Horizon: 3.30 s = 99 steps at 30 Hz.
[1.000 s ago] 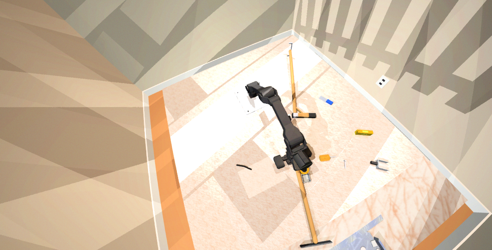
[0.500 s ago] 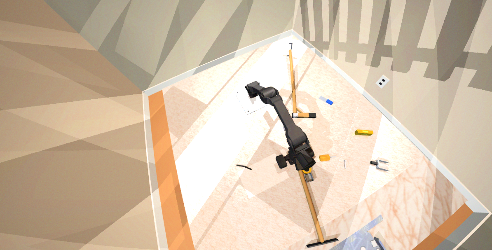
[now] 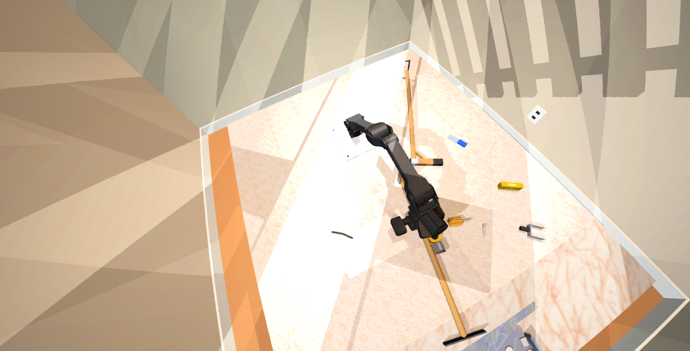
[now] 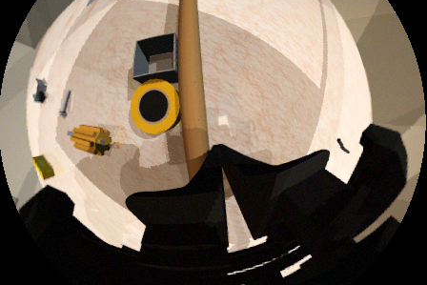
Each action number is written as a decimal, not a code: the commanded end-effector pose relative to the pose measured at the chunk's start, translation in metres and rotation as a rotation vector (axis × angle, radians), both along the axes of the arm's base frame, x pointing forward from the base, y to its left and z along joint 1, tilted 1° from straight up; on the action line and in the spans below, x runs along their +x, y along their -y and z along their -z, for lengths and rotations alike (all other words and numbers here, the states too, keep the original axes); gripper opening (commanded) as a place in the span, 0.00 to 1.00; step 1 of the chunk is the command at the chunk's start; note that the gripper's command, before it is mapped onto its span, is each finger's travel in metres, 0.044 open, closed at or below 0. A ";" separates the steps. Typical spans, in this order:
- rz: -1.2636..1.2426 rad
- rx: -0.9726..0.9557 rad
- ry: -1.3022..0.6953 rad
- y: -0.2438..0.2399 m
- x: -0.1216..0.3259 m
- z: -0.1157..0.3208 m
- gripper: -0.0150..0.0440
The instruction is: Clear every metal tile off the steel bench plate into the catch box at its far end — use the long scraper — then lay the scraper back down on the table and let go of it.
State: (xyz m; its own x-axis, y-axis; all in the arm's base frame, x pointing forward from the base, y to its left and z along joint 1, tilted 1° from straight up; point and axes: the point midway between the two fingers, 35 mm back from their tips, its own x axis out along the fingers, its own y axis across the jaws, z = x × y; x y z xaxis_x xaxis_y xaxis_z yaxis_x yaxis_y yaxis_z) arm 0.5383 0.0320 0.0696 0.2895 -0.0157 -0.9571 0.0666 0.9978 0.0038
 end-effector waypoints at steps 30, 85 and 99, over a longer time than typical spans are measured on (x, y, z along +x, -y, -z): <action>0.001 0.006 0.068 -0.004 -0.002 -0.059 0.25; 0.001 0.006 0.066 -0.004 -0.002 -0.059 0.25; 0.001 0.006 0.066 -0.004 -0.002 -0.059 0.25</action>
State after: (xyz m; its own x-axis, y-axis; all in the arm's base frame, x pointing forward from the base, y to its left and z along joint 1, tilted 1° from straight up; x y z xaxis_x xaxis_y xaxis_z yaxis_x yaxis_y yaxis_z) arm 0.5362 0.0358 0.1282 0.3523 -0.0108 -0.9358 0.0672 0.9976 0.0138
